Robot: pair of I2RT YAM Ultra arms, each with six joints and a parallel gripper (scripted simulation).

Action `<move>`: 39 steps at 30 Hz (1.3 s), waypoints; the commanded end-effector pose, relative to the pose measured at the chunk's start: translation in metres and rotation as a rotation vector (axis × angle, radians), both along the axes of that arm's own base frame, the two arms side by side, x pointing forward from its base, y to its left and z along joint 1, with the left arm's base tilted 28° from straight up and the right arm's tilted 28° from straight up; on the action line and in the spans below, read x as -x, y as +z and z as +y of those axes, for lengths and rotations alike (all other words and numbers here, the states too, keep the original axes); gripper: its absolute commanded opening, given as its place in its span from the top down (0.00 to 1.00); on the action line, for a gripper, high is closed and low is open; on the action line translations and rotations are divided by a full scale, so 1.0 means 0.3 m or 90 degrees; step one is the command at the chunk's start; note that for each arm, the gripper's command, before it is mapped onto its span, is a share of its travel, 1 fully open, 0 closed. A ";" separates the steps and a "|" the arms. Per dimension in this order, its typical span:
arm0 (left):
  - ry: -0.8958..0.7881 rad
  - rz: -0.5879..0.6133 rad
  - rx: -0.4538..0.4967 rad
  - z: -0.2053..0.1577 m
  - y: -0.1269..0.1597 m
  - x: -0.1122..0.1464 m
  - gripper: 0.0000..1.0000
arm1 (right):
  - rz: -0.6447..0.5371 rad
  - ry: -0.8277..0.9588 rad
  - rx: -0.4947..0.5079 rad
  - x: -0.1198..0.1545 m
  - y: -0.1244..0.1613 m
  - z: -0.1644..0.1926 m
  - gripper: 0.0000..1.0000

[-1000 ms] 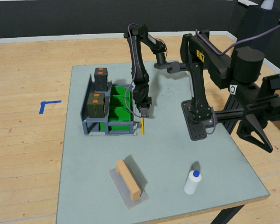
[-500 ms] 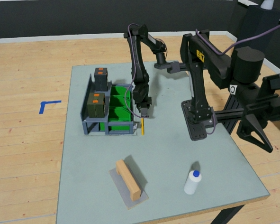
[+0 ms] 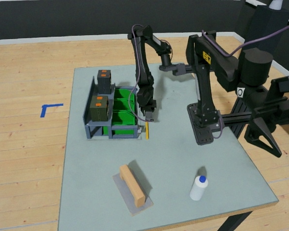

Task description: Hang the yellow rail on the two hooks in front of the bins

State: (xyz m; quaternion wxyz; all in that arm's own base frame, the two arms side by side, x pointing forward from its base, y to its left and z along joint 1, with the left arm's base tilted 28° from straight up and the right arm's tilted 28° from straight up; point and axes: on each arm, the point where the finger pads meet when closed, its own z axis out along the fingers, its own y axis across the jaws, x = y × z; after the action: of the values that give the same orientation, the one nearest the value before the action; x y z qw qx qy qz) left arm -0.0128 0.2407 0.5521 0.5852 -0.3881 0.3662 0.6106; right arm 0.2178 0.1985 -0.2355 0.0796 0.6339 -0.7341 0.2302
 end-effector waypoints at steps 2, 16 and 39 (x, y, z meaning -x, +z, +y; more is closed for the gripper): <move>0.007 0.005 -0.002 -0.031 -0.006 0.005 0.00 | -0.016 0.009 -0.022 -0.024 0.031 0.048 0.64; 0.007 0.005 -0.002 -0.031 -0.006 0.005 0.00 | -0.018 0.013 -0.026 -0.023 0.035 0.059 0.64; 0.007 0.005 -0.002 -0.031 -0.006 0.005 0.00 | -0.019 0.016 -0.031 -0.023 0.040 0.071 0.64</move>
State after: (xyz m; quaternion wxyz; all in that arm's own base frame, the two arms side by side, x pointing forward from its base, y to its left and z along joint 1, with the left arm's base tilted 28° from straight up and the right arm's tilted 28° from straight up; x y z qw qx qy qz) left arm -0.0128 0.2407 0.5521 0.5852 -0.3881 0.3662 0.6106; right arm 0.2188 0.1999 -0.2342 0.0774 0.6339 -0.7345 0.2295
